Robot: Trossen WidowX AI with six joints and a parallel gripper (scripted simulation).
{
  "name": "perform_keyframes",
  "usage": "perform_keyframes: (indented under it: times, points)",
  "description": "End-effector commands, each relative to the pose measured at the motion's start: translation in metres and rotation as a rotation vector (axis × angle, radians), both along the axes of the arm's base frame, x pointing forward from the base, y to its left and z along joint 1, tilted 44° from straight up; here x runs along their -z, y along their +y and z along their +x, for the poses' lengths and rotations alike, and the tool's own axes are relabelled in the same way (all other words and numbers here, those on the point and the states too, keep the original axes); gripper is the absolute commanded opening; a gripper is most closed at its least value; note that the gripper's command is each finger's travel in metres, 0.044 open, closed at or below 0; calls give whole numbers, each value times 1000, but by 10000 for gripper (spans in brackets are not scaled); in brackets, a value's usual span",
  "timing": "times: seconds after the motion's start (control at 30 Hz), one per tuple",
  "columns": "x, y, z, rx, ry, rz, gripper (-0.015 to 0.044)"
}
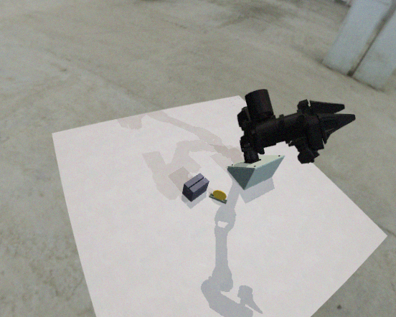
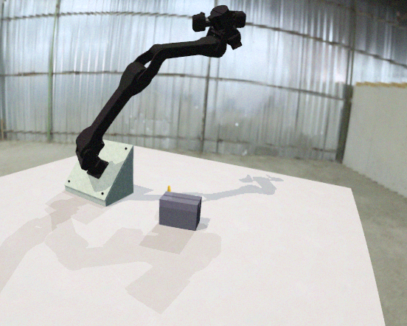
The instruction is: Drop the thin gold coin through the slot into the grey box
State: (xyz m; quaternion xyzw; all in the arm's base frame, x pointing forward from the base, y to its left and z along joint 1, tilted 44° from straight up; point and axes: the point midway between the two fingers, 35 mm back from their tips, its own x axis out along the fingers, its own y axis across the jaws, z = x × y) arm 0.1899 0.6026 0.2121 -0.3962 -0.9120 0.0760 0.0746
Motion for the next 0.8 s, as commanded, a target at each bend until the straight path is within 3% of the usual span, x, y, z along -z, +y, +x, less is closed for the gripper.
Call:
perform_keyframes:
  times: [0.0,0.07,0.27,0.47,0.77]
  points:
    - [1,0,1,6,18,-17,374]
    - [6,3,10,53,160,-153,321]
    - [45,5,49,296,844,-708,164]
    - [97,-17,80,583,1542,-1094,161]
    - [133,-44,94,800,2008,-1227,161]
